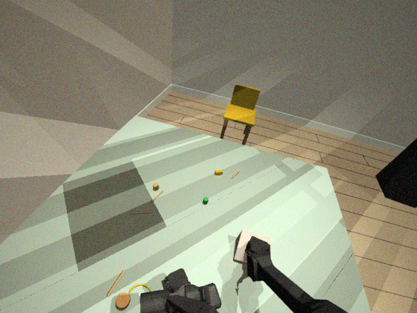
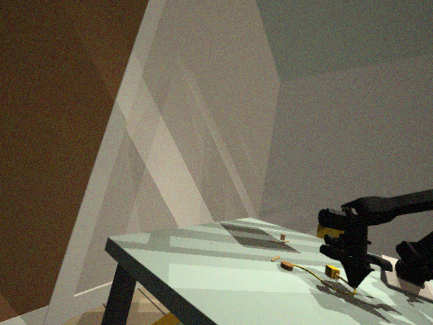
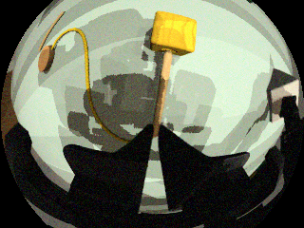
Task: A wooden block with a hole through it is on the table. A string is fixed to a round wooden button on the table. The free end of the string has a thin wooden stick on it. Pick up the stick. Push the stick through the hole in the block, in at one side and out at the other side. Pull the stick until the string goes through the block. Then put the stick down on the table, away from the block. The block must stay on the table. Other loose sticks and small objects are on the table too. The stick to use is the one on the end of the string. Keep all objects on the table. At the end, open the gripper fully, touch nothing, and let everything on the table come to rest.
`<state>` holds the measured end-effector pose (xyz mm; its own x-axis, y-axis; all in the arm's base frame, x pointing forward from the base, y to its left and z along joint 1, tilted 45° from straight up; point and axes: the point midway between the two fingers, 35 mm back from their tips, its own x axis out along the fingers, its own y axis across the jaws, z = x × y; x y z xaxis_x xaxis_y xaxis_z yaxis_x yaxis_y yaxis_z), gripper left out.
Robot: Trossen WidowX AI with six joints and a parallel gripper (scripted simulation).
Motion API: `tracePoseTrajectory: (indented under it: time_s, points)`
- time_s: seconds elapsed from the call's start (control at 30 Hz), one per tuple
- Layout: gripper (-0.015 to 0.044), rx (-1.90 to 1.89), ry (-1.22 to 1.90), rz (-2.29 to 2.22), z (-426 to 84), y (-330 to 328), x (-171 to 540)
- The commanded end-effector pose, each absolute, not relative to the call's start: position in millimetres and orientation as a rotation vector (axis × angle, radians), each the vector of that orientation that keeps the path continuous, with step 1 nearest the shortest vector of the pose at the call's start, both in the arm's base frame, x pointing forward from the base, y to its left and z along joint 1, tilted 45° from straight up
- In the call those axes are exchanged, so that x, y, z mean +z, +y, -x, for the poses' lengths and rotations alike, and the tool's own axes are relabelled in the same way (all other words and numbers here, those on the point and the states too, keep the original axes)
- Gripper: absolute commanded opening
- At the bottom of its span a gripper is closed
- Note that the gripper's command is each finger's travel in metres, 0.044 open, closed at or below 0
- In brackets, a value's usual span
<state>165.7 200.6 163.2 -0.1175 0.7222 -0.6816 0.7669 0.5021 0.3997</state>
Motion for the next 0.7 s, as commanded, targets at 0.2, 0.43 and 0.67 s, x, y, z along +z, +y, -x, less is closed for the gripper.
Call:
tracePoseTrajectory:
  time_s: [0.2, 0.43, 0.67]
  points:
    - [0.0000, -0.062, 1.864, -1.235, -166.7, 198.4, 158.1]
    - [0.0000, -0.062, 1.863, -1.235, -173.5, 193.7, 151.9]
    - [0.0000, -0.063, 1.863, -1.234, -180.3, 188.4, 145.6]
